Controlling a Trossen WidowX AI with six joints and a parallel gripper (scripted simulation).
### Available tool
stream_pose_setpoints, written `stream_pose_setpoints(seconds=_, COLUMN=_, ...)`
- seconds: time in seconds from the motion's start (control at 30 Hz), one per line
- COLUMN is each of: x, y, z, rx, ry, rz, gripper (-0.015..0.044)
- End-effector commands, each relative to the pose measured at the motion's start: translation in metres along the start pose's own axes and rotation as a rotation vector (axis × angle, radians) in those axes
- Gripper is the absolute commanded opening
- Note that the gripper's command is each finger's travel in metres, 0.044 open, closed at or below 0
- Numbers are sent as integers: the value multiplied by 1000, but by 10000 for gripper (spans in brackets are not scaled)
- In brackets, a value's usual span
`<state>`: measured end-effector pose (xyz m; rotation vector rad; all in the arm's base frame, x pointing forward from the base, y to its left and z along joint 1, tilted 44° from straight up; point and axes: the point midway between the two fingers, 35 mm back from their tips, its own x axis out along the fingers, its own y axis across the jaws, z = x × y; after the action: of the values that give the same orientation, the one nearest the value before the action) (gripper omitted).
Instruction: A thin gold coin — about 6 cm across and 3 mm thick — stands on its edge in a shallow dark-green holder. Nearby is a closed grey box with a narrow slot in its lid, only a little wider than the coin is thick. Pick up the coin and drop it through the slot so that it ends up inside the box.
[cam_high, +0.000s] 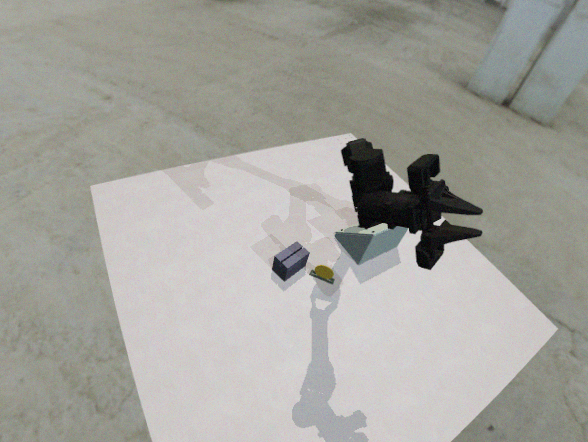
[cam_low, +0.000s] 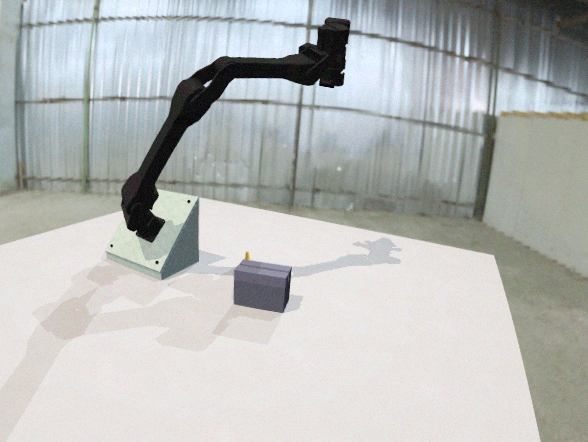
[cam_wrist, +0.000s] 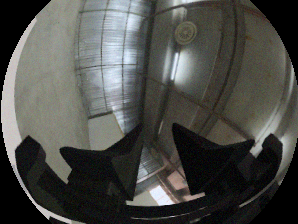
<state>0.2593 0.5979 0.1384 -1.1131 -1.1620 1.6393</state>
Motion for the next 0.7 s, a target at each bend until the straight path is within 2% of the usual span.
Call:
stream_pose_setpoints(seconds=0.0, x=-36, y=68, z=-26, rx=827, ry=337, rz=163, gripper=161)
stream_pose_setpoints(seconds=0.37, x=-79, y=122, z=-31, rx=1397, ry=685, rz=184, gripper=161)
stream_pose_setpoints(seconds=0.67, x=-127, y=167, z=-22, rx=1814, ry=1049, rz=114, gripper=161)
